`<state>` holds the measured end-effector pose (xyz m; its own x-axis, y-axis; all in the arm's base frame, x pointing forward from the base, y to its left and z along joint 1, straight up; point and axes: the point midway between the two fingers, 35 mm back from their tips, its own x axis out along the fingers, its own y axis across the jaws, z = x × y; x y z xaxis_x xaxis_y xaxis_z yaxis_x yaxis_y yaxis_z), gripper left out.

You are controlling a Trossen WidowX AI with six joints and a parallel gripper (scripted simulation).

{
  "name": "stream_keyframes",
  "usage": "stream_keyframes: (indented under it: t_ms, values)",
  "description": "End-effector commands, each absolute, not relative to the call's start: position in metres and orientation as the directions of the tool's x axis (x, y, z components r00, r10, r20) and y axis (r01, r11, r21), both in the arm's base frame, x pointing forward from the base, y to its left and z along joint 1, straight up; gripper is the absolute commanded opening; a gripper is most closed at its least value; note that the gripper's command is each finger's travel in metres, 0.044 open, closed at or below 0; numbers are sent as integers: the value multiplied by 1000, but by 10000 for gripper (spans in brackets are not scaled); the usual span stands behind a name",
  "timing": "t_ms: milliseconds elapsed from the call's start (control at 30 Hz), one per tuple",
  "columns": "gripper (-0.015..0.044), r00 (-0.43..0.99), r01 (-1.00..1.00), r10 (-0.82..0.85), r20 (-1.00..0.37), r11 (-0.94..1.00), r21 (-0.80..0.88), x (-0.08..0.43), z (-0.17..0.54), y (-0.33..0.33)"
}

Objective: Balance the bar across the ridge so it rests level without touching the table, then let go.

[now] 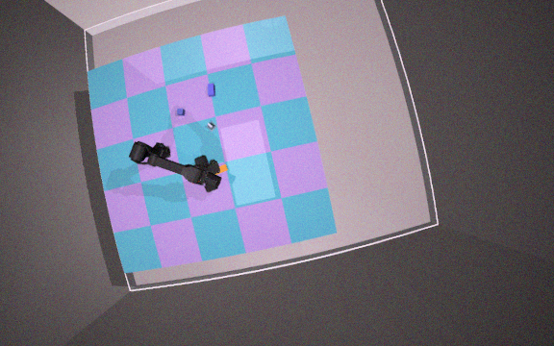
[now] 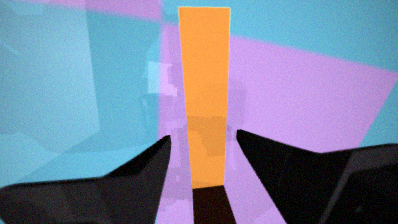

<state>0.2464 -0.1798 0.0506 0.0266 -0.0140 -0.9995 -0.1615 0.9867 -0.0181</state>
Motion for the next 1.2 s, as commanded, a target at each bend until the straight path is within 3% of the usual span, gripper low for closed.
stream_keyframes:
  t_ms: [0,267,467,767,900,1167]
  values:
    - [315,26,-166,-19,-999,986,-23,247,49,-181]
    - [315,26,-166,-19,-999,986,-23,247,49,-181]
    - [157,27,-162,-15,-1000,987,-19,247,49,-180]
    - [97,27,-162,-15,-1000,987,-19,247,49,-180]
    - [0,27,-162,-15,-1000,987,-19,247,56,-180]
    - [0,27,-163,-16,-999,986,-20,249,76,-182]
